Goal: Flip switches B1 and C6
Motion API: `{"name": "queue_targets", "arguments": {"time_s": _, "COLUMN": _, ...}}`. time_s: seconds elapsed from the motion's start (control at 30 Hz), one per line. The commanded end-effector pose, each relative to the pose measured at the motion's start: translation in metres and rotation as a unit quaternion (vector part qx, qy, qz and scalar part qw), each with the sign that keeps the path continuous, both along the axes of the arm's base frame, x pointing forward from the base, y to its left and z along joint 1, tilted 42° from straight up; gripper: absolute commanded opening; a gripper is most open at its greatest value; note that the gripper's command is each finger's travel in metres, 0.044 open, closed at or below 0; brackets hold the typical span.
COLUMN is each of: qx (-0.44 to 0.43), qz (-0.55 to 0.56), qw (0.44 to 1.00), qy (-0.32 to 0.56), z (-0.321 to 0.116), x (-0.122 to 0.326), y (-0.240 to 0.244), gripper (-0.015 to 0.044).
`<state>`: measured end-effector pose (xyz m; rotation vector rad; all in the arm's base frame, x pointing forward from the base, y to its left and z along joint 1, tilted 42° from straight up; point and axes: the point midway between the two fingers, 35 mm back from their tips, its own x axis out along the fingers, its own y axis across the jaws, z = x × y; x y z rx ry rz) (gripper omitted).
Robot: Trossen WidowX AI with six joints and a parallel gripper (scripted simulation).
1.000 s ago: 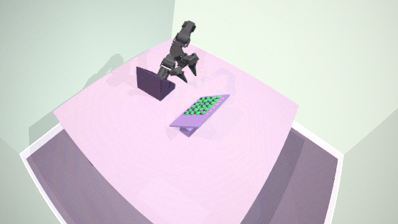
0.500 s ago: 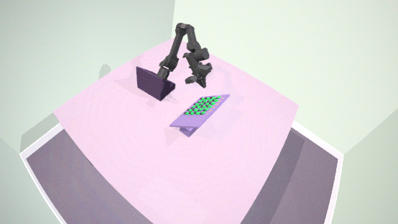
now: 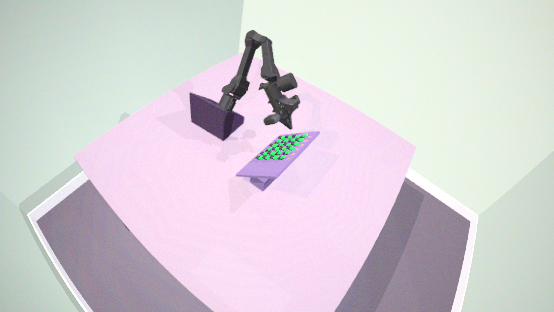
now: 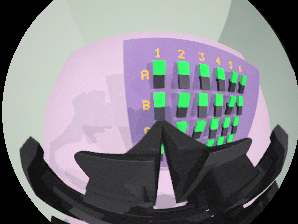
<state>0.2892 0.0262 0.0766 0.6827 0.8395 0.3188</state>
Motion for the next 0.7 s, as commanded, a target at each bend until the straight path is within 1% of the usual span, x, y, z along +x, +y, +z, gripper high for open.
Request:
{"name": "queue_targets", "arguments": {"time_s": 0.0, "qx": 0.001, "qz": -0.003, "qw": 1.0, "qy": 0.003, "z": -0.005, "x": 0.002, "y": 0.003, "gripper": 0.0}}
{"name": "queue_targets", "arguments": {"time_s": 0.67, "qx": 0.002, "qz": -0.003, "qw": 1.0, "qy": 0.002, "z": -0.017, "x": 0.015, "y": 0.014, "gripper": 0.0}}
